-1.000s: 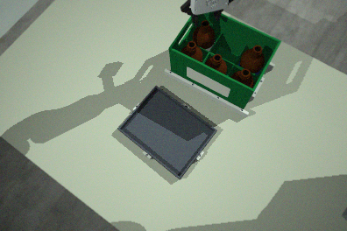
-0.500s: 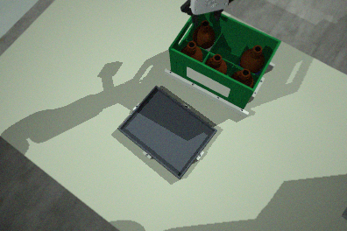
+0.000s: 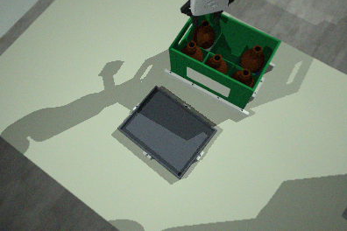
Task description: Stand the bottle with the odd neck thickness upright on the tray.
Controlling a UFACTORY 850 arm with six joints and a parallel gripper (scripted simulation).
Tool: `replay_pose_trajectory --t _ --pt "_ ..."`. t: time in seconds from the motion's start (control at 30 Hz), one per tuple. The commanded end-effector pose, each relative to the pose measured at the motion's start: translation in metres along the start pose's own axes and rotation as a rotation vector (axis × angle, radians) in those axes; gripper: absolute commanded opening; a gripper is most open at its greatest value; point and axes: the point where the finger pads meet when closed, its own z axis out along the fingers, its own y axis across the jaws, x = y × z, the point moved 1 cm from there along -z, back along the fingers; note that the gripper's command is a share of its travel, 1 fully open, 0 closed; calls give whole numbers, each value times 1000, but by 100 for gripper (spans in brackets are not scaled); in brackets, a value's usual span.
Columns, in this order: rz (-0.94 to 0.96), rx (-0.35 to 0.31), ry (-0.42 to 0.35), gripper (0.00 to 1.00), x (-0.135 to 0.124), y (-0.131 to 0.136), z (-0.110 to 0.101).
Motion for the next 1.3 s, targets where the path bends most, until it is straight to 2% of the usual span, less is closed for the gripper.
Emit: replay_pose_trajectory --t 0.0,0.8,1.27 --pt "0 2 2 65 1 0 2" --pt "0 2 2 65 1 0 28" --pt "0 2 2 65 1 -1 35"
